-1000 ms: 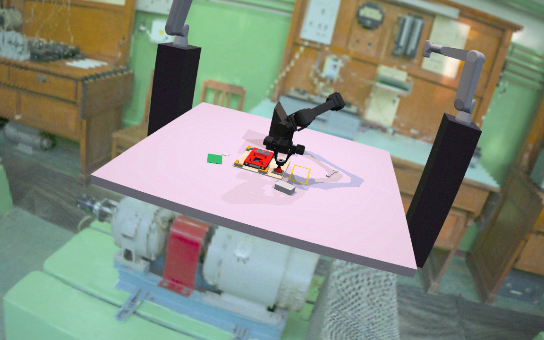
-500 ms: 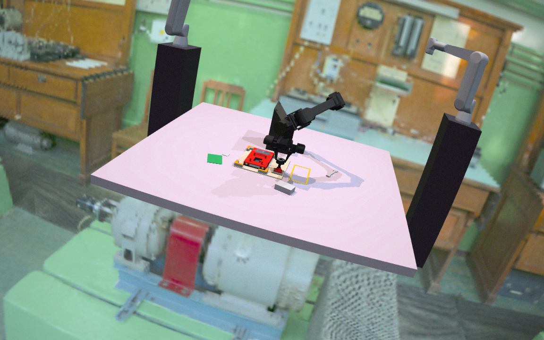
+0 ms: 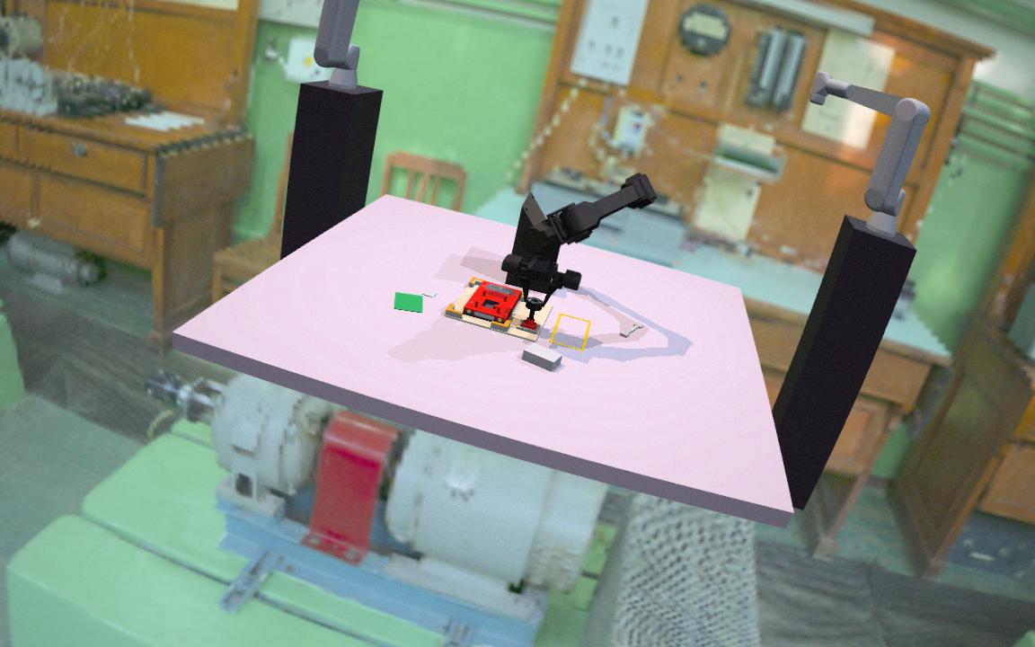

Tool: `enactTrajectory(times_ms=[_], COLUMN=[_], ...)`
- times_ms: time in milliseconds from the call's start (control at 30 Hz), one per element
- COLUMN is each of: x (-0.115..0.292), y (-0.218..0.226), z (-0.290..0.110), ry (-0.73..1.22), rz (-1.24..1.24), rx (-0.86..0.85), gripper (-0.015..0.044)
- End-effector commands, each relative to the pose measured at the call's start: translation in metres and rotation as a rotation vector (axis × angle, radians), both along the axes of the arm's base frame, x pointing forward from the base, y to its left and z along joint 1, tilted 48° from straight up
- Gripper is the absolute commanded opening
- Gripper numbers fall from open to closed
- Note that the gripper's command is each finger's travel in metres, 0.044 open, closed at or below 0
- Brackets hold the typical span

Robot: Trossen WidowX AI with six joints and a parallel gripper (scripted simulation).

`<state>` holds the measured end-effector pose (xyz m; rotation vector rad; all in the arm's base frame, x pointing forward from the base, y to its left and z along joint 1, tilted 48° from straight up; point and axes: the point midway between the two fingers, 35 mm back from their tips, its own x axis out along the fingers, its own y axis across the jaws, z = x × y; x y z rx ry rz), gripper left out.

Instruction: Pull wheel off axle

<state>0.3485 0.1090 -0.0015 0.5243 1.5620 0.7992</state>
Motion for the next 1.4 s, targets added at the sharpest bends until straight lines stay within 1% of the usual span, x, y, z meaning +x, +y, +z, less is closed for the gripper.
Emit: enactTrajectory(times_ms=[0,333,567,633,700,1367], x=[0.000,0.001,0.004,0.004,0.002,-0.052], y=[-0.001,-0.006,-0.029,-0.030,-0.022,0.019], z=[0.001,0.005,0.028,0.028,0.024,0.094], ry=[-0.003,-0.003,-0.004,-0.004,0.003,0.001], rz=[0.002,0.001,0.000,0.000,-0.003,-0.001], rx=[-0.001,-0.001,-0.002,-0.002,0.000,0.000], gripper=[0.0000,0.0000,0.0000,0.0000,0.0000,0.0000])
